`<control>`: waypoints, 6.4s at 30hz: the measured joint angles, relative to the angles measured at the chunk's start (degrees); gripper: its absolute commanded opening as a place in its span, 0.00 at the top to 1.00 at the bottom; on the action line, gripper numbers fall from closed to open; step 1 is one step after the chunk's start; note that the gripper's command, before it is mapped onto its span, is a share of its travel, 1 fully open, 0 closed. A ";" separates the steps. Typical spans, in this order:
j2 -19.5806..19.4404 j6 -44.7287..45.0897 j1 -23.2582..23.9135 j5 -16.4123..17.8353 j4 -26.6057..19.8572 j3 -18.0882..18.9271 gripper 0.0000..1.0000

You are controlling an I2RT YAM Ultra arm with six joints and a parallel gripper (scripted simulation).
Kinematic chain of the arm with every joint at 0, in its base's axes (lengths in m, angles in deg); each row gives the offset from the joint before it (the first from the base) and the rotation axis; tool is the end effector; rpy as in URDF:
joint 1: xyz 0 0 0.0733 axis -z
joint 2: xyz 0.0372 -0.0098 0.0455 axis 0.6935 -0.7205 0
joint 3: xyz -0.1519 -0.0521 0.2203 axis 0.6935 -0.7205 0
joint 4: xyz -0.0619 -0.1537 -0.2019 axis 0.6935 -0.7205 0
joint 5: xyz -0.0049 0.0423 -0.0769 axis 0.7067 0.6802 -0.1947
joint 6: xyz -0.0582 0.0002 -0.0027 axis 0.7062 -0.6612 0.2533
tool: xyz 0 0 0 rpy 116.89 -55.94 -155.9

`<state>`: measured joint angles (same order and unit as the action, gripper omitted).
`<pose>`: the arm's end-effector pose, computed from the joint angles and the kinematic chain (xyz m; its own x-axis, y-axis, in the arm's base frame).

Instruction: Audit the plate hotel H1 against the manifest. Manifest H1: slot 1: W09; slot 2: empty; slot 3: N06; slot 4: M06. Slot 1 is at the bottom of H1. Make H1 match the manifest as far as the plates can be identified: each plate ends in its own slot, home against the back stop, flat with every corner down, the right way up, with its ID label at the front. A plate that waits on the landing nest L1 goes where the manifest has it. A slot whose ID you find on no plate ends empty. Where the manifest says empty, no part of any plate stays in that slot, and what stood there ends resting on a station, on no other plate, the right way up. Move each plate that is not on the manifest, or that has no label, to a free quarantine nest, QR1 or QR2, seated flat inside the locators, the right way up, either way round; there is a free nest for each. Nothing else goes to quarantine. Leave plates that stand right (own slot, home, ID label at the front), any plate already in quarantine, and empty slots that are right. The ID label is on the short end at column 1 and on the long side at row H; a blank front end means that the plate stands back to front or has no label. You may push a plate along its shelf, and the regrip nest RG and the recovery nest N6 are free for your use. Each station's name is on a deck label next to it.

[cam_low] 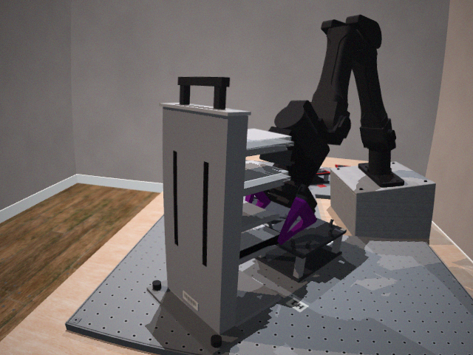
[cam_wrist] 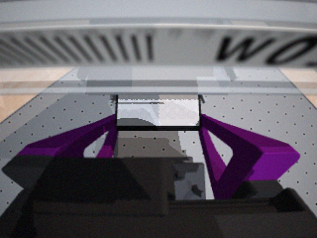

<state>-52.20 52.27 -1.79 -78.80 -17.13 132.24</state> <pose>0.2565 0.2604 0.1153 -0.3727 -0.5056 -0.7781 -0.7130 0.6927 -0.1085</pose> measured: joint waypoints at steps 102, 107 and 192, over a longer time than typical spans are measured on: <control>18.25 0.02 0.33 0.22 8.85 -28.70 0.14; 19.12 0.02 0.35 0.24 9.09 -29.62 0.14; 19.91 0.68 1.51 1.09 21.14 -42.49 0.14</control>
<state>-32.29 52.94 -0.28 -77.71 4.01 89.75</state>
